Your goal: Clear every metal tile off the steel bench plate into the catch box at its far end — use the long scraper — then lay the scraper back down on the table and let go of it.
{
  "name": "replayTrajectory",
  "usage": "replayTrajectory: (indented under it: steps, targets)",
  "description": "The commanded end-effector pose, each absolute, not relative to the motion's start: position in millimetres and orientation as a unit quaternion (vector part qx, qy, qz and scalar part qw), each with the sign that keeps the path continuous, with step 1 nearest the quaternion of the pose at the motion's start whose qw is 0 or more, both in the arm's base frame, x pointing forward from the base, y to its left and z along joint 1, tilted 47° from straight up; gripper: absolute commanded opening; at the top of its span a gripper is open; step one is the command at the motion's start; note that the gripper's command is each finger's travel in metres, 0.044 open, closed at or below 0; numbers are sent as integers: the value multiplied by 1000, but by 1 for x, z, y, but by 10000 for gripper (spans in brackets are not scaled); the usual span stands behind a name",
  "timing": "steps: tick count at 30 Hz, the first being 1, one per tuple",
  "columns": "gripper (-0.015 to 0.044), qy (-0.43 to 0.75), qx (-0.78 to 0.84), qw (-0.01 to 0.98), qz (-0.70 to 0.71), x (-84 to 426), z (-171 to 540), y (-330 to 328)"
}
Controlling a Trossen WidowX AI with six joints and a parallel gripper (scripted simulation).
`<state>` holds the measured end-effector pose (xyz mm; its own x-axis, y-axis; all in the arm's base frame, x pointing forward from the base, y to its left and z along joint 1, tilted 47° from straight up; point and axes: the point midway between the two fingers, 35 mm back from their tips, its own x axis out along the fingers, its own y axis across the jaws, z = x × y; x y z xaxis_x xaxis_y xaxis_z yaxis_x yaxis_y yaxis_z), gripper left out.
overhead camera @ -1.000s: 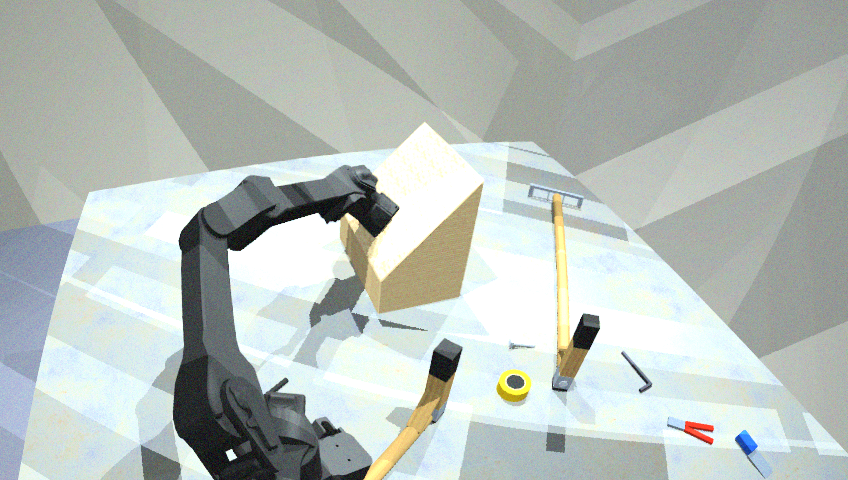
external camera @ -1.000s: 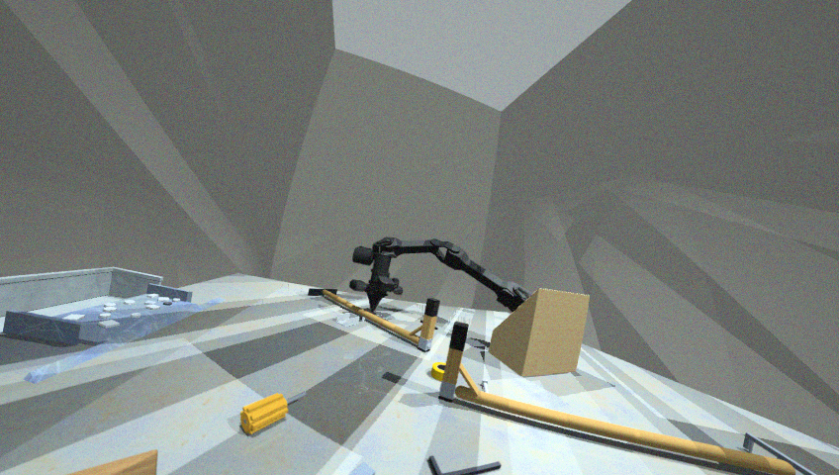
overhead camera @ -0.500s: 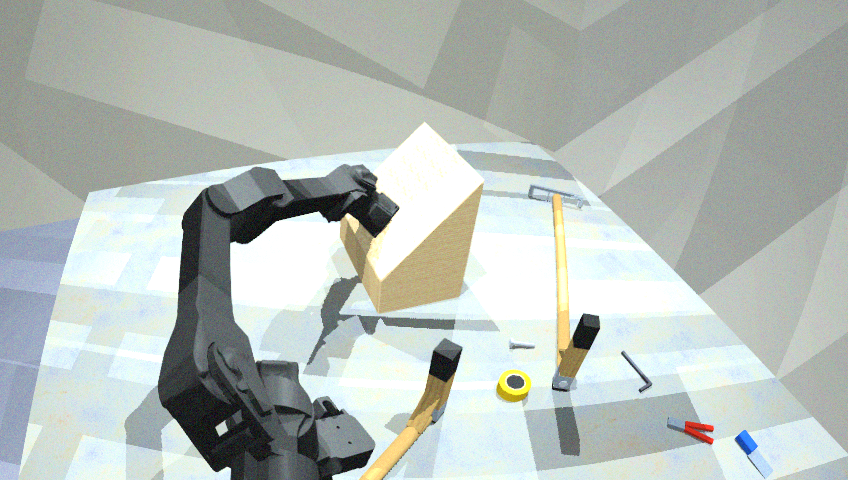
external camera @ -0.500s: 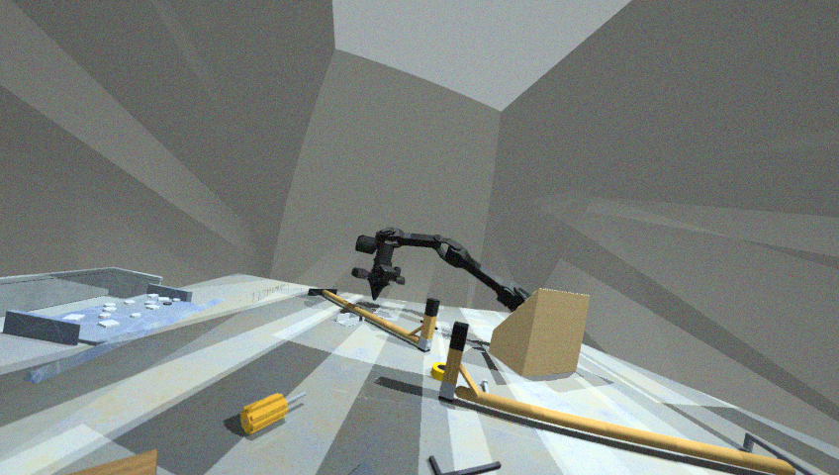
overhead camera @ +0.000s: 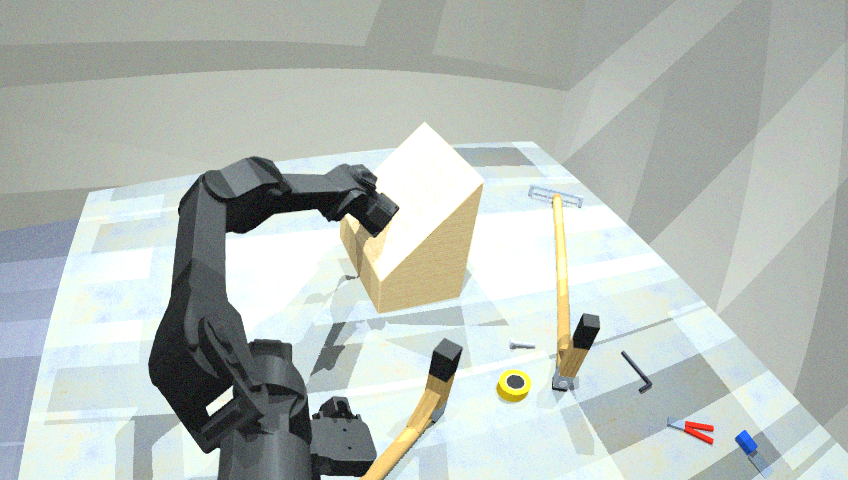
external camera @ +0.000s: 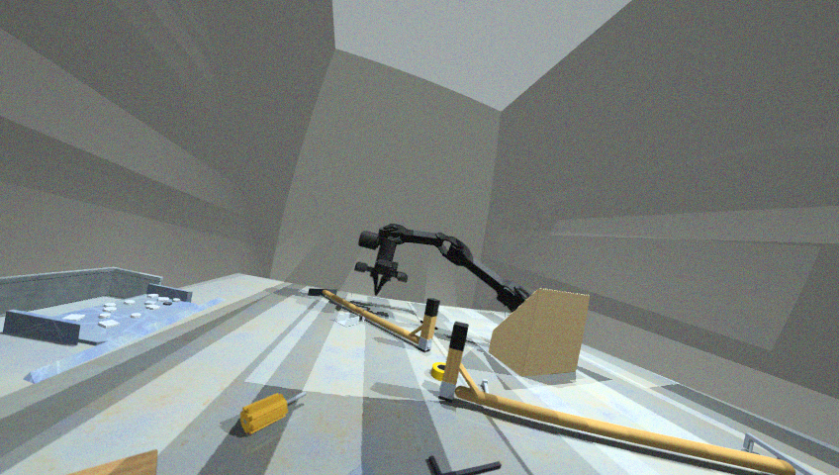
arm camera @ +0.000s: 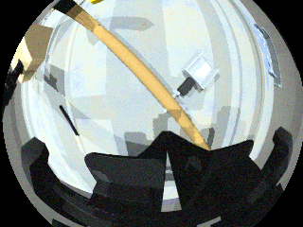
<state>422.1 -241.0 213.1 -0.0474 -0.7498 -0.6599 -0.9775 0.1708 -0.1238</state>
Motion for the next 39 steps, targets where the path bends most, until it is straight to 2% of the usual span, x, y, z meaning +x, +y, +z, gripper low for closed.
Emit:
replayTrajectory:
  steps: [1, 39]
  targets:
    - [0, 708, -602, 339, 145, 421, 216, -238]
    - [0, 675, -408, 580, -201, 411, 245, -214]
